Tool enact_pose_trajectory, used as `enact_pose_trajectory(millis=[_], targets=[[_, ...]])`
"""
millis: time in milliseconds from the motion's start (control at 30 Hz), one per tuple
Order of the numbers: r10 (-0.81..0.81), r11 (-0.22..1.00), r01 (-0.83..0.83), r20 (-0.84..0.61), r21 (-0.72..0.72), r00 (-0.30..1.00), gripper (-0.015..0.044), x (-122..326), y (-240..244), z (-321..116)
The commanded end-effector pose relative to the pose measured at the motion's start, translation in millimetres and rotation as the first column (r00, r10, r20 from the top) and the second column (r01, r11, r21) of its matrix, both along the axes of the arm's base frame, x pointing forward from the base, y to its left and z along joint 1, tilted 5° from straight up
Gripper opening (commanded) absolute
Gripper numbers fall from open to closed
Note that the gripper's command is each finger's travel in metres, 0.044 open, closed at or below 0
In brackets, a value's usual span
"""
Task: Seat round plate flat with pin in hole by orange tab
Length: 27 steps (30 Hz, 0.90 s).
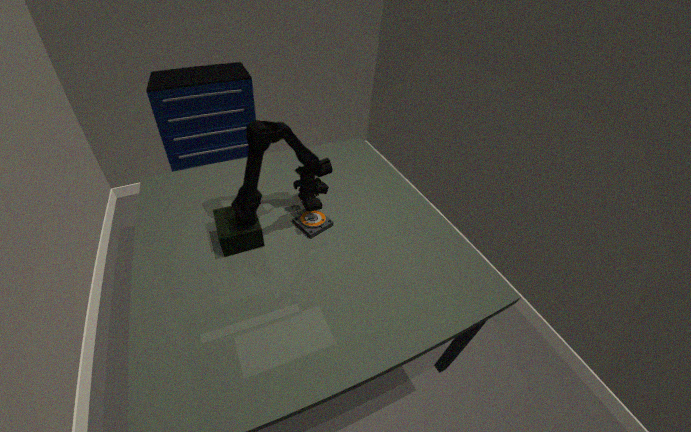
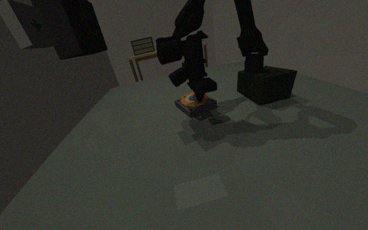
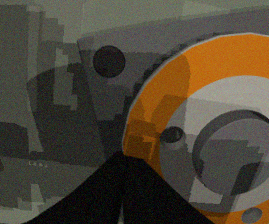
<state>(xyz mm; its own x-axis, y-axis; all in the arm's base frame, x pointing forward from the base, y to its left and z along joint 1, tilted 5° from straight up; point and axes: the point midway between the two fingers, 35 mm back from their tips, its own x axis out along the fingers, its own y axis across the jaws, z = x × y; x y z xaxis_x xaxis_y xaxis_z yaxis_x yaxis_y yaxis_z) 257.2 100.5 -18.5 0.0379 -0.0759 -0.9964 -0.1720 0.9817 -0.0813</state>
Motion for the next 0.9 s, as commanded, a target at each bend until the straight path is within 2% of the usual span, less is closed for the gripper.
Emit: enact_pose_trajectory(millis=[0, 867], targets=[[0.000, 1.000, 0.000, 0.020, 0.010, 1.000, 0.0000, 7.2, 2.9, 0.8], [0.000, 1.000, 0.000, 0.022, 0.010, 1.000, 0.0000, 27.8, 1.3, 2.4]])
